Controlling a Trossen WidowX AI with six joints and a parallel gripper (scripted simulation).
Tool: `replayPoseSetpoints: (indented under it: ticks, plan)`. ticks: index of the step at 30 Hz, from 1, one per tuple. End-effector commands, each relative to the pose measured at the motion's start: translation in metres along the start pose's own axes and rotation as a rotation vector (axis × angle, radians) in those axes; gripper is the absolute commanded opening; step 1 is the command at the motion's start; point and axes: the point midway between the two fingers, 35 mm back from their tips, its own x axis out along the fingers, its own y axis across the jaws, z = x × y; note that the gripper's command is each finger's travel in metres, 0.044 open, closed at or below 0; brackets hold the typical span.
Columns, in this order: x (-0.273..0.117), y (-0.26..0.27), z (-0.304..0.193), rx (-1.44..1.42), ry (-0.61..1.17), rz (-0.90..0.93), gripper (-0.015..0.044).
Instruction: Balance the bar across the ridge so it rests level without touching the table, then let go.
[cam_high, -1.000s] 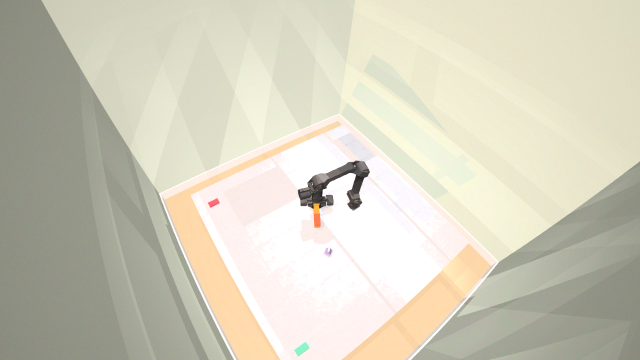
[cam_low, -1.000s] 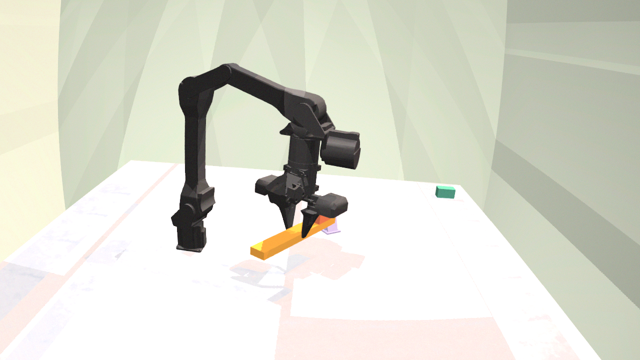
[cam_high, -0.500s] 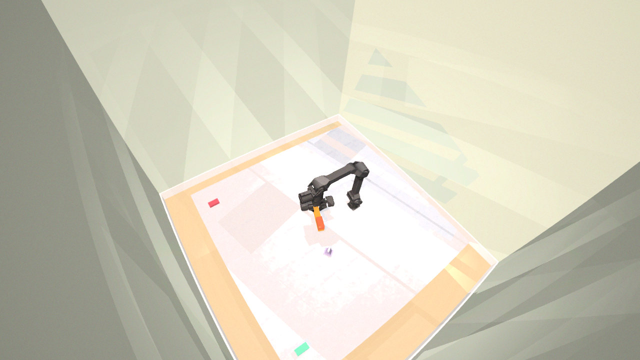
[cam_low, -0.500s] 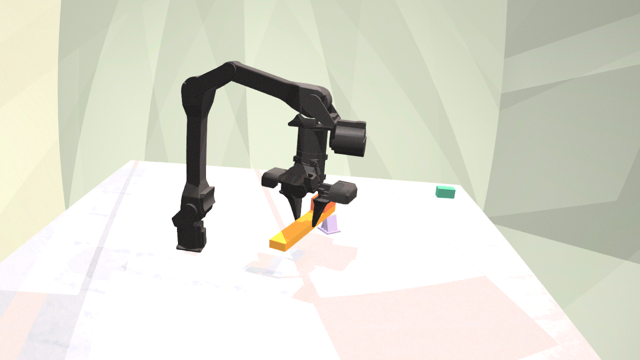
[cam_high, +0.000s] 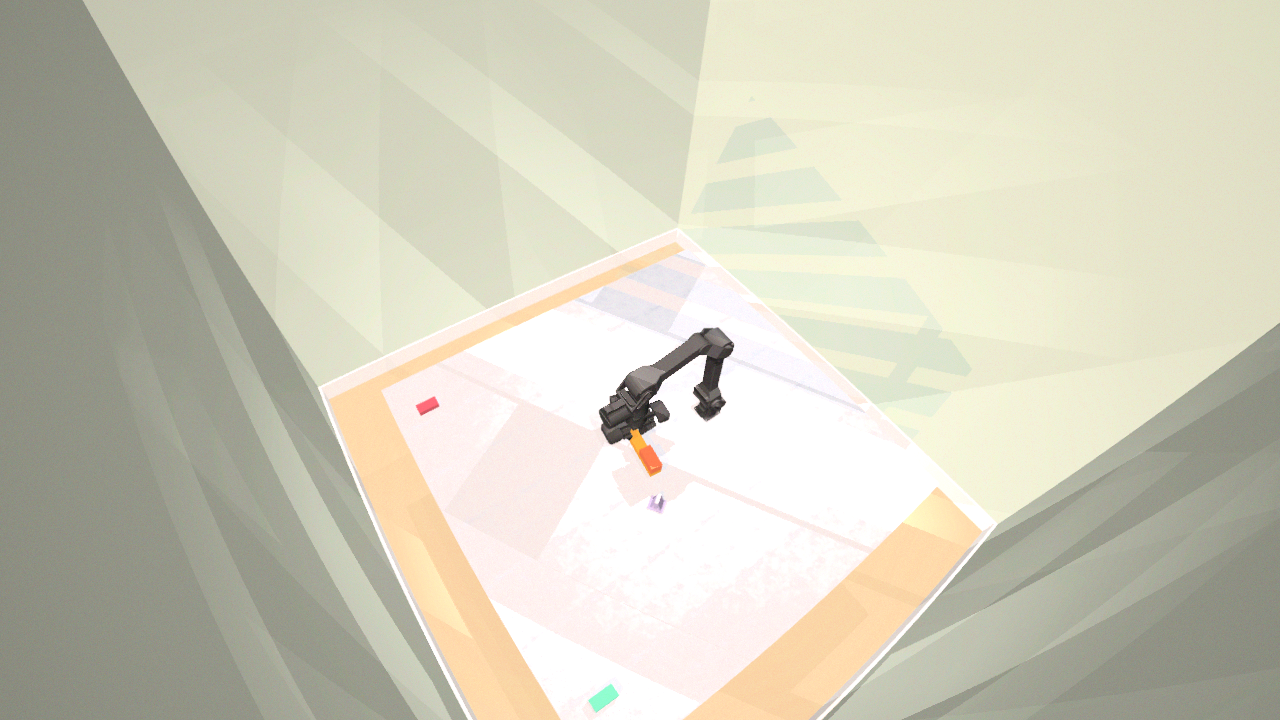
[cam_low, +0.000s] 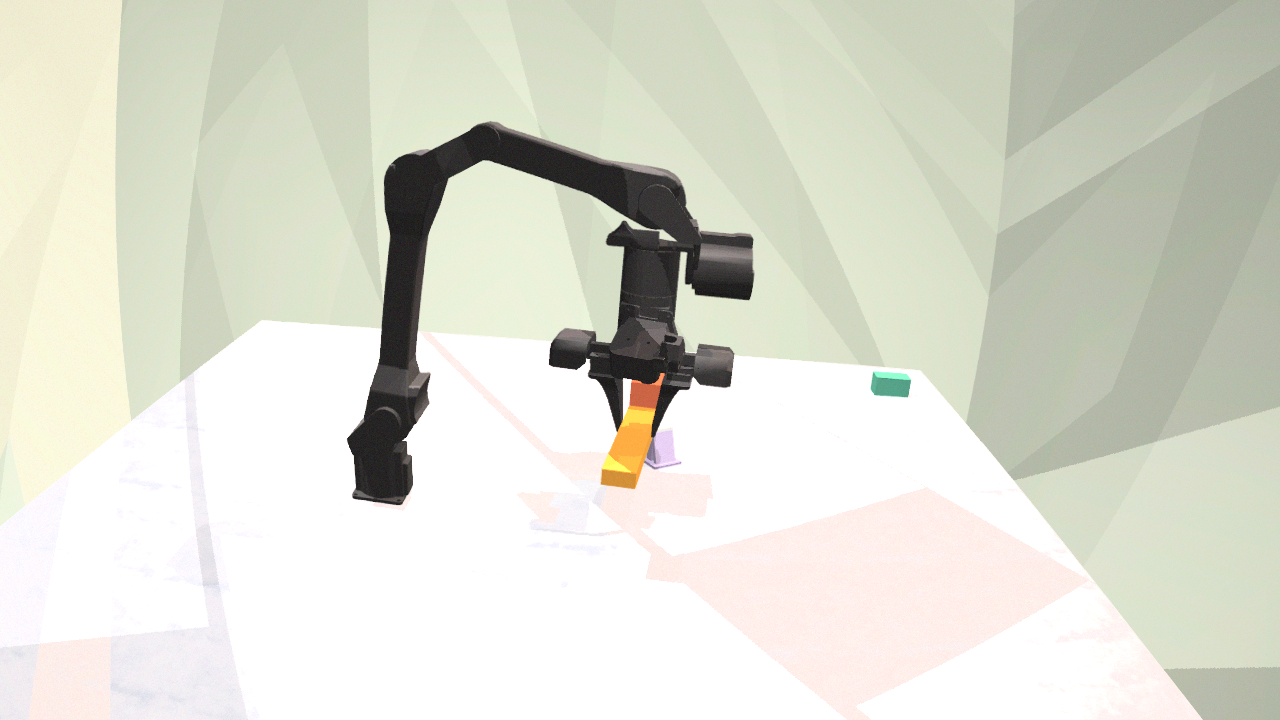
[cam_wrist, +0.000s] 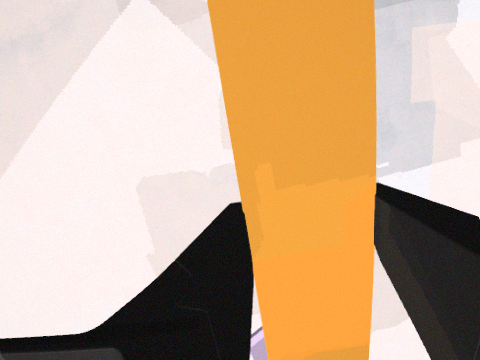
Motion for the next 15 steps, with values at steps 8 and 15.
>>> replayPoseSetpoints:
  ticks: [8,15]
  plan:
    - [-0.002,0.011,-0.036,-0.190,0.004,0.002,0.0000]
    - [-0.002,0.016,-0.061,-0.316,0.006,0.003,0.0000]
